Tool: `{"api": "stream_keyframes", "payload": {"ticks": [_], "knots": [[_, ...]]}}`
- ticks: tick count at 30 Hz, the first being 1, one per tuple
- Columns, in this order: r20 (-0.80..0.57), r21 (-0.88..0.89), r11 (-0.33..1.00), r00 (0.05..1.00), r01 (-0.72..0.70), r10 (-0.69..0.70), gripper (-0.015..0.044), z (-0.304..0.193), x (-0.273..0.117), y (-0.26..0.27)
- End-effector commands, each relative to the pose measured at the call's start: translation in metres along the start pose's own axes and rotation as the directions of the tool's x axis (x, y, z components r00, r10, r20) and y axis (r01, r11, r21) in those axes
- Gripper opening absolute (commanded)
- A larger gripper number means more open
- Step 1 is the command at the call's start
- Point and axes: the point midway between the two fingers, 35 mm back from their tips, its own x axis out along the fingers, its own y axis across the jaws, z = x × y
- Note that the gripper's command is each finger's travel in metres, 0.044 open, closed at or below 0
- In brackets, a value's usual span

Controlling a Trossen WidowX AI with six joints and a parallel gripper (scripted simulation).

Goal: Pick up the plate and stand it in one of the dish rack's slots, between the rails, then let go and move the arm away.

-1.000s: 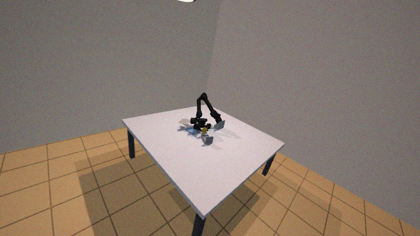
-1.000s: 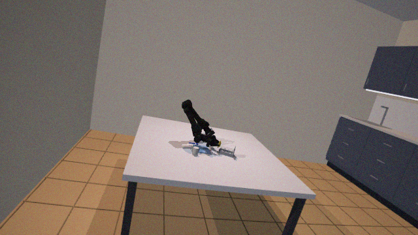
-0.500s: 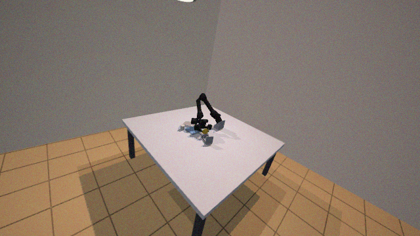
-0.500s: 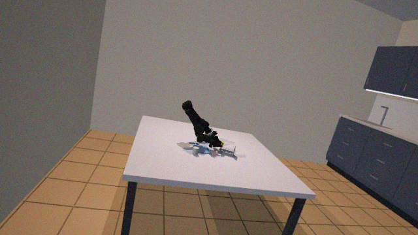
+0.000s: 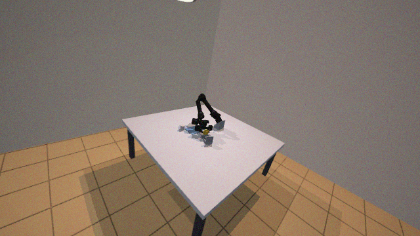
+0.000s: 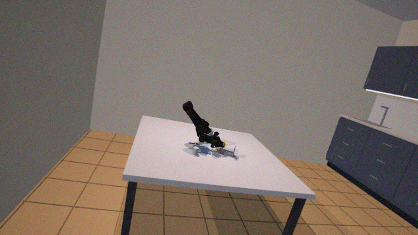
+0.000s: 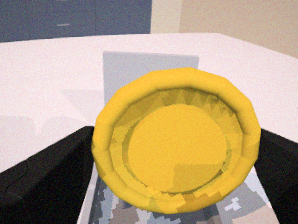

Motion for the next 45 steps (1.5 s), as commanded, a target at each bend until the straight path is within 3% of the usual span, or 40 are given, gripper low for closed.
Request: {"api": "stream_keyframes", "payload": {"ticks": [1,22,37,45], "knots": [[-0.001,0.007,1.0,1.0,-0.008,0.008,0.0,0.0,0.005,0.006],[-0.008,0.008,1.0,1.0,-0.004,0.004,0.0,-0.014,0.005,0.007],[-0.007,0.002,1.0,1.0,-0.004,0.004,0.0394,-0.014,0.005,0.007],[-0.008,0.002,1.0,1.0,-0.005,0.005,0.04,-0.013,0.005,0.006]]}}
